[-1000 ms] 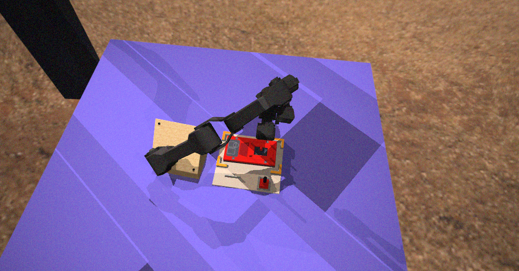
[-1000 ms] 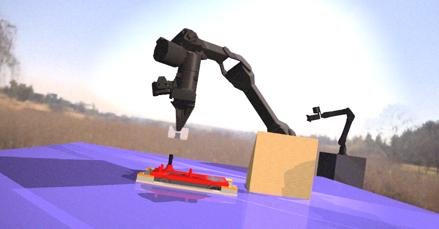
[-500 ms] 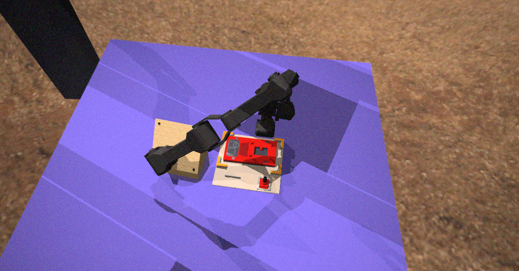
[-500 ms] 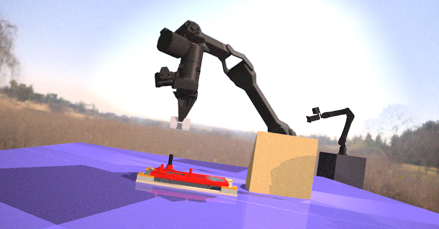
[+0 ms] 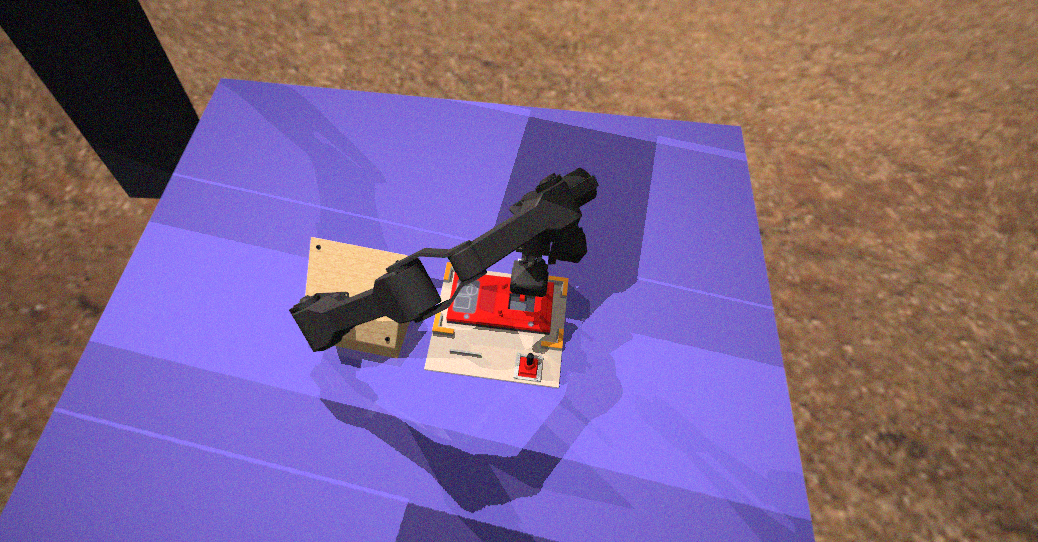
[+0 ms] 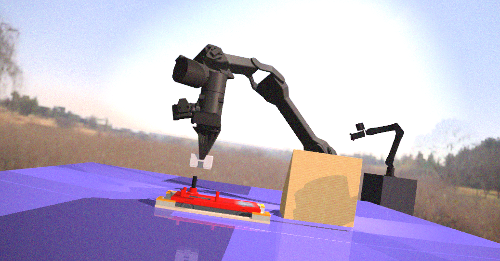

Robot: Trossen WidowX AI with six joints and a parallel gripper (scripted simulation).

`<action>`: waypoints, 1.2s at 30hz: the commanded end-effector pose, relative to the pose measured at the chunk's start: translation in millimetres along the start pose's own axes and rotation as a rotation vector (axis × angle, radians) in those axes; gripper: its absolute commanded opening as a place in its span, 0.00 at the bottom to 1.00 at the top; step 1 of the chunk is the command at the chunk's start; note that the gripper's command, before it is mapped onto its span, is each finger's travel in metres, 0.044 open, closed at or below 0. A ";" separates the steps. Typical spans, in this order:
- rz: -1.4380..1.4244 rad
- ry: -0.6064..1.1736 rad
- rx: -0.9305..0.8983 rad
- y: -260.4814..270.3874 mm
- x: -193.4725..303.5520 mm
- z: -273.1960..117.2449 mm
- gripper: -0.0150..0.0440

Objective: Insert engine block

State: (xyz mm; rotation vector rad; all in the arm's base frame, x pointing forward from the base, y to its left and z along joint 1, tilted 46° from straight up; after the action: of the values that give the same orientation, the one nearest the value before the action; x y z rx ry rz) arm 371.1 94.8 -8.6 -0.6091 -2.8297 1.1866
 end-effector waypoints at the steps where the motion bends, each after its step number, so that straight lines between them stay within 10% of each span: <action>1: -0.006 -0.005 0.004 -4.0 0.0 9.4 0.25; 16: -0.004 -0.006 0.010 -19.7 6.0 50.4 0.25; 22: -0.009 -0.006 0.010 -19.7 4.6 50.4 0.52; 36: -0.008 -0.006 0.010 -19.6 4.6 50.6 0.52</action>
State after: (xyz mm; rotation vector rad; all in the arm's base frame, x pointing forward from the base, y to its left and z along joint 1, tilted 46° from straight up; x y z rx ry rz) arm 351.6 49.7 -31.8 -0.6002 -2.8239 1.1965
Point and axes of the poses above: the point midway between the two fingers, 35 mm back from their tips, its own z axis out along the fingers, its own y axis across the jaws, x = y × z, the point moved 5 cm from there along -z, back along the fingers, and after that the axes turned 14 degrees about z, right-handed, at the moved point
